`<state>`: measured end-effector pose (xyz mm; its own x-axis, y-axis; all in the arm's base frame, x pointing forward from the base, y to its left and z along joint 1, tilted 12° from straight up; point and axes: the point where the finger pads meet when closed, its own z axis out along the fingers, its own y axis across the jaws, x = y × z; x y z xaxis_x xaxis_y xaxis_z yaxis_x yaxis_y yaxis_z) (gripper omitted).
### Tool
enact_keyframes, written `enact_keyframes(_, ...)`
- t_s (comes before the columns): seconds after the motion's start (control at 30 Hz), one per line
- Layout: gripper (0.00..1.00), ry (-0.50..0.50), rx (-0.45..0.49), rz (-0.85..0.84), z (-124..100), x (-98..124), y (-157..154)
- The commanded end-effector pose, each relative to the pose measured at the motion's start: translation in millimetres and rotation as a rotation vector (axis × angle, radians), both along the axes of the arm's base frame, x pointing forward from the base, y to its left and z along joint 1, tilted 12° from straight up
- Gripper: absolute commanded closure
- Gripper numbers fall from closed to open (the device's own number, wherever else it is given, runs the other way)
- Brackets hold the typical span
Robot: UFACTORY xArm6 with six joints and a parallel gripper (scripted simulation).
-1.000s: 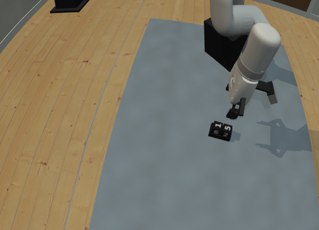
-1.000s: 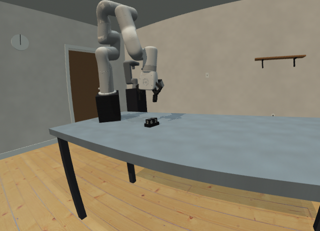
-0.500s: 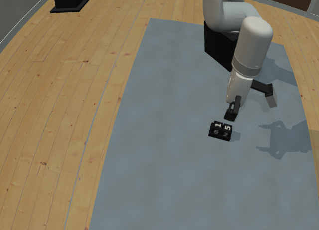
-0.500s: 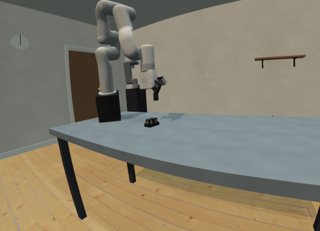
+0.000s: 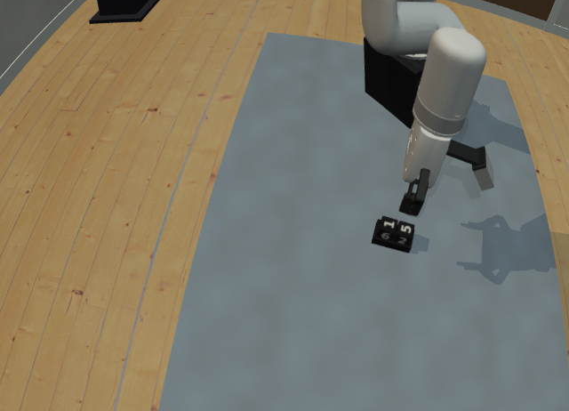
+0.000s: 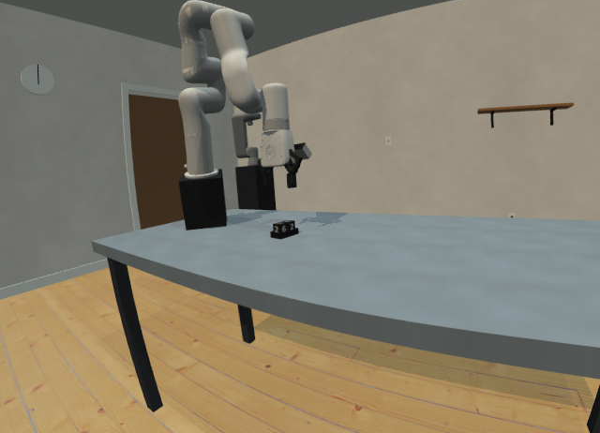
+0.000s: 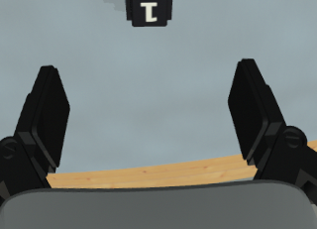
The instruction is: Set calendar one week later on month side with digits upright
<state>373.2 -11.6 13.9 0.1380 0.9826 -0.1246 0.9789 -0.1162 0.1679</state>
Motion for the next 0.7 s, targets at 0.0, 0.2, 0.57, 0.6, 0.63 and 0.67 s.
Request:
enact_keyframes(0.0, 0.00, 0.012, -0.018, 0.099, 12.0, -17.8, -5.9)
enact_keyframes(0.2, 0.00, 0.033, -0.043, 0.239, 23.1, -45.4, -13.0)
enact_keyframes(0.57, 0.00, 0.078, -0.087, 0.542, 30.3, -106.2, -23.3)
enact_keyframes(0.6, 0.00, 0.082, -0.090, 0.567, 30.0, -111.0, -23.8)
enact_keyframes(0.63, 0.00, 0.083, -0.092, 0.579, 29.7, -113.2, -24.0)
enact_keyframes(0.67, 0.00, 0.087, -0.095, 0.608, 29.0, -118.9, -24.6)
